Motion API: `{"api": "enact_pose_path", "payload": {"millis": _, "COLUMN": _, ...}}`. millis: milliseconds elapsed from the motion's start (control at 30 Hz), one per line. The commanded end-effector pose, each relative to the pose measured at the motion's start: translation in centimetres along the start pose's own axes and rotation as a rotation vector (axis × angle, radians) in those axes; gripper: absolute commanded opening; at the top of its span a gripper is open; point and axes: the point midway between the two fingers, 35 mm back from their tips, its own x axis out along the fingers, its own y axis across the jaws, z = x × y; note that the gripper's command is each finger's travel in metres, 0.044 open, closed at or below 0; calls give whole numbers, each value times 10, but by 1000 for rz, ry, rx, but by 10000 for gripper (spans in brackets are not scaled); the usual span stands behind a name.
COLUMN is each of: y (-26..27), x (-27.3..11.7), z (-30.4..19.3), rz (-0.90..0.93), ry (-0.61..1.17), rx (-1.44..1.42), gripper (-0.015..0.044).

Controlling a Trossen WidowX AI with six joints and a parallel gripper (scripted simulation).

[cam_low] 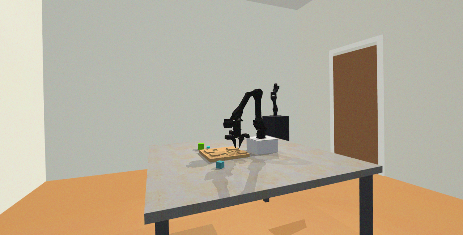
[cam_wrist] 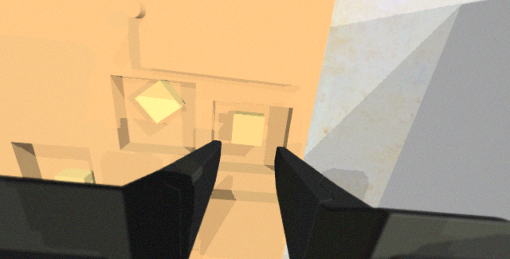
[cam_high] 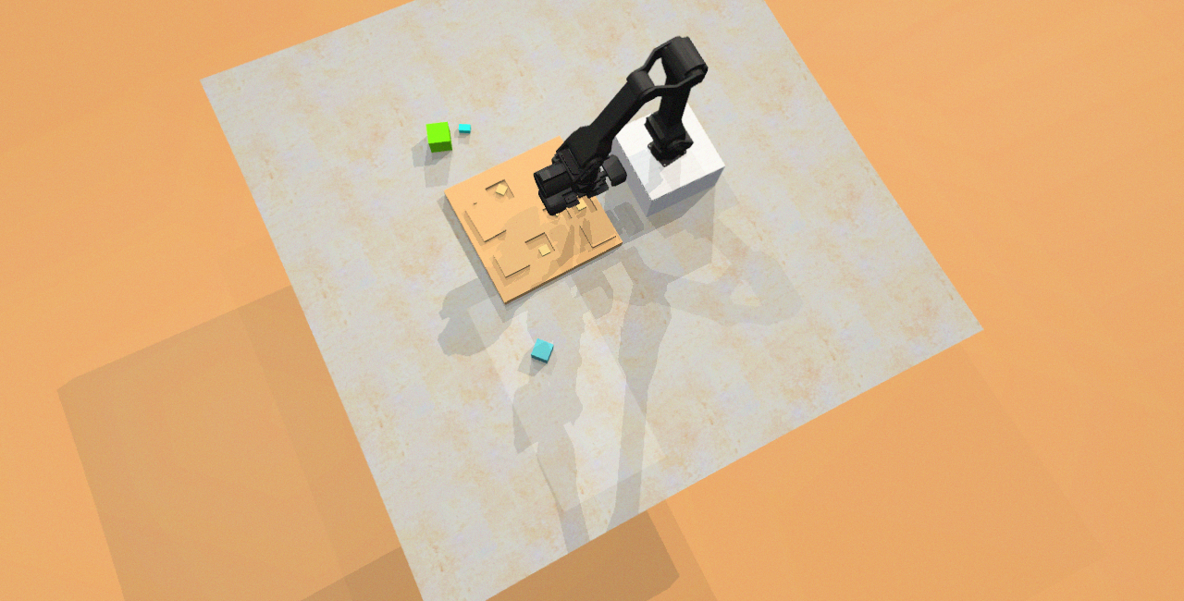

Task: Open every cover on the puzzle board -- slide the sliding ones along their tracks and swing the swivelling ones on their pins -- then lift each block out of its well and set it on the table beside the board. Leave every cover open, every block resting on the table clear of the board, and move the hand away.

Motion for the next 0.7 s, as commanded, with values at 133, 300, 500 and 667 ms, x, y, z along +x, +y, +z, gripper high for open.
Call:
{"api": "enact_pose_path", "payload": {"millis": 133, "y": 0, "x": 0, "z": 0, "rz": 1, "ry": 1, "rx": -3, "gripper": 144}}
{"api": "enact_pose_path", "payload": {"millis": 300, "y": 0, "x": 2, "z": 0, "rz": 1, "ry": 1, "rx": -3, "gripper": 144}}
{"api": "enact_pose_path", "payload": {"millis": 500, "y": 0, "x": 7, "z": 0, "rz": 1, "ry": 1, "rx": -3, "gripper": 144}}
{"api": "enact_pose_path", "payload": {"millis": 667, "y": 0, "x": 12, "z": 0, "rz": 1, "ry": 1, "rx": -3, "gripper": 144}}
